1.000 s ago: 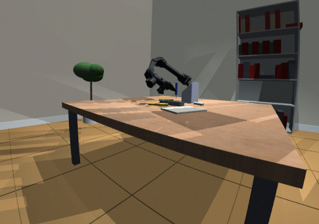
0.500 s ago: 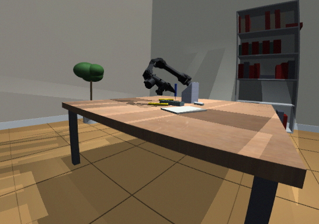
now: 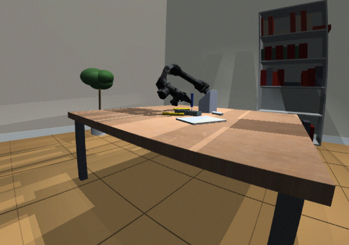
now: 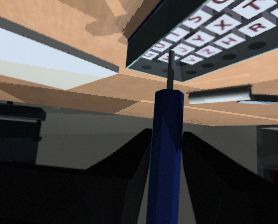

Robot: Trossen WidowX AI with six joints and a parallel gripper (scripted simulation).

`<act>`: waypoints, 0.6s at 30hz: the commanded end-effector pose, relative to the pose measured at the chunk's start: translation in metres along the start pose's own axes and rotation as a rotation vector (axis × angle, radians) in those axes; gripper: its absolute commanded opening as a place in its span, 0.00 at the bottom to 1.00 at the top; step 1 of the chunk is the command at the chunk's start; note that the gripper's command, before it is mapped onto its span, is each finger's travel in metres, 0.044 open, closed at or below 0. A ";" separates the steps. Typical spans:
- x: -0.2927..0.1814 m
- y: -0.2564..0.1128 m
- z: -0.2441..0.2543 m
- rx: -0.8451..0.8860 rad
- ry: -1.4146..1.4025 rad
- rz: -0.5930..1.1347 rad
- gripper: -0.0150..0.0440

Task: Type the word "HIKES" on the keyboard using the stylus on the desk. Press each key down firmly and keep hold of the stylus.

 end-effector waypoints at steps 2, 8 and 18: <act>0.003 0.001 0.000 0.000 -0.006 -0.003 0.39; 0.006 0.003 0.001 0.000 -0.006 -0.003 0.39; 0.010 0.005 0.001 0.000 -0.006 -0.003 0.39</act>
Point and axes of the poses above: the point midway between the two fingers, 35 mm back from their tips, its own y axis out along the fingers, its own z axis across the jaws, x = y × z, the point moved 9 cm from there along -y, back along the fingers, and after that the axes turned 3 degrees about y, right-handed, at the moved point
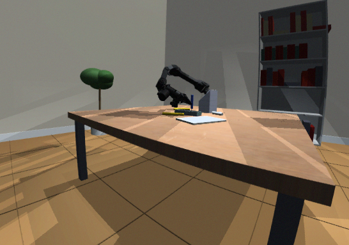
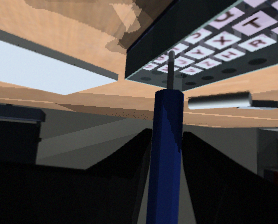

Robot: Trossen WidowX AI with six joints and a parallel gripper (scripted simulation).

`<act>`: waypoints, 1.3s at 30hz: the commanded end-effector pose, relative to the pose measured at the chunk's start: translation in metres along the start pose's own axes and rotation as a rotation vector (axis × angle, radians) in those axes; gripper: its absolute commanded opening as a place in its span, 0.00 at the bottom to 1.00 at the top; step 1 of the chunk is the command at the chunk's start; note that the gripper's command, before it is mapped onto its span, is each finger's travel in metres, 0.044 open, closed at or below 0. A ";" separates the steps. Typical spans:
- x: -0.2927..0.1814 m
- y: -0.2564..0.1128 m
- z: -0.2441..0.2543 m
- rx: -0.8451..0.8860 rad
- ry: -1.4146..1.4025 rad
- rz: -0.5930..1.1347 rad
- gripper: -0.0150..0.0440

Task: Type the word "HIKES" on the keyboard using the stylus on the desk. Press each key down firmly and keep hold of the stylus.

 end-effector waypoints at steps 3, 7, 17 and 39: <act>0.002 0.001 0.000 0.000 -0.007 -0.003 0.39; 0.004 0.002 0.000 0.000 -0.007 -0.003 0.39; 0.004 0.002 0.000 0.000 -0.007 -0.003 0.39; -0.026 -0.015 -0.002 0.002 -0.016 -0.007 0.36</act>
Point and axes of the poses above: the point midway between the two fingers, 35 mm back from their tips, its own y axis out along the fingers, its own z axis across the jaws, x = y × z, the point moved 9 cm from there along -y, back along the fingers, and after that the axes turned 3 degrees about y, right-handed, at the moved point
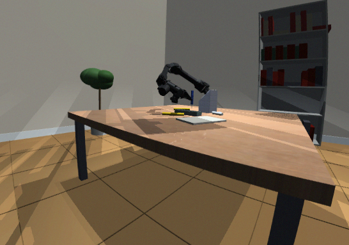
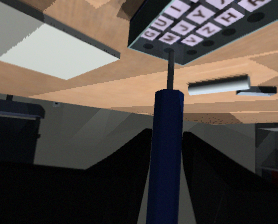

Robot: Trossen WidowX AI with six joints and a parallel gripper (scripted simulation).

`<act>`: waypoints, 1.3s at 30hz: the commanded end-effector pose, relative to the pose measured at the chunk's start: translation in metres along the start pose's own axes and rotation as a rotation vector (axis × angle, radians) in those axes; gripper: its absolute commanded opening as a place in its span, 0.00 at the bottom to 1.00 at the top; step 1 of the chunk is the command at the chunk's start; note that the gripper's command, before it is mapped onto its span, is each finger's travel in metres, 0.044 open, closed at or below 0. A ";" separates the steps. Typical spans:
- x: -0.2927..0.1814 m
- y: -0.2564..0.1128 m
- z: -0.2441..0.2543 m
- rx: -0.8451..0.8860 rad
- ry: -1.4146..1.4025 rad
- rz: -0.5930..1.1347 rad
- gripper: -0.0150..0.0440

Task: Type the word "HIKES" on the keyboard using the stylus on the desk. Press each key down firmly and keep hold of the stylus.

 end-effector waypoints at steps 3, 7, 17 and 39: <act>0.001 -0.001 -0.002 0.000 -0.001 -0.001 0.26; 0.004 -0.009 -0.017 0.000 0.002 0.000 0.25; 0.011 -0.024 -0.054 -0.002 0.008 0.002 0.25; 0.029 -0.012 -0.054 -0.003 0.008 0.002 0.39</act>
Point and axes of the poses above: the point midway between the two fingers, 35 mm back from their tips, its own y axis out along the fingers, its own z axis across the jaws, x = y × z, the point moved 9 cm from there along -y, back along the fingers, and after that the axes turned 3 degrees about y, right-handed, at the moved point
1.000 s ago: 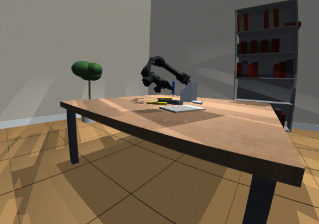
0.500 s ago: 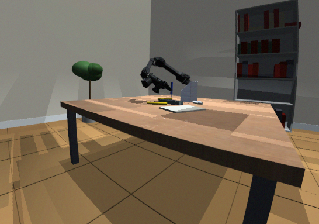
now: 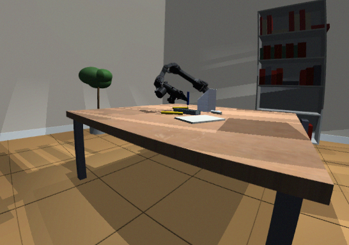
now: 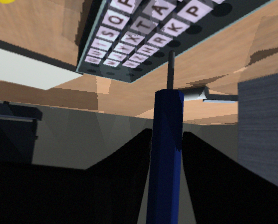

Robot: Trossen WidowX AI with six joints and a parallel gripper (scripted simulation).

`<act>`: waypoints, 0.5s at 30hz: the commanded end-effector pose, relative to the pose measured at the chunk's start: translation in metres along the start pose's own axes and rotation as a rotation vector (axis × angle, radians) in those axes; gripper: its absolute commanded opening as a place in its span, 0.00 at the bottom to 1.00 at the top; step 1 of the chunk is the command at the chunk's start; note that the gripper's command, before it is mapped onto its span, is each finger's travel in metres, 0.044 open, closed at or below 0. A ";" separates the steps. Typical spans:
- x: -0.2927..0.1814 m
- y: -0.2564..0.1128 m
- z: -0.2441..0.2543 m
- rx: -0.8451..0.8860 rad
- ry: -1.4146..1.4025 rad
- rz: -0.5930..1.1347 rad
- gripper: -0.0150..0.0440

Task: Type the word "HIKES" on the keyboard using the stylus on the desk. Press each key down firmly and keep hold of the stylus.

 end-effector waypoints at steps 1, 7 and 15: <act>0.000 0.000 0.000 -0.001 -0.006 -0.002 0.39; 0.001 0.001 -0.001 -0.001 -0.006 -0.002 0.39; 0.006 0.003 -0.001 -0.001 -0.006 -0.002 0.39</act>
Point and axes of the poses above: the point midway between the two fingers, 35 mm back from their tips, its own y axis out along the fingers, its own z axis across the jaws, x = y × z, the point moved 9 cm from there along -y, back along the fingers, and after that the axes turned 3 degrees about y, right-handed, at the moved point
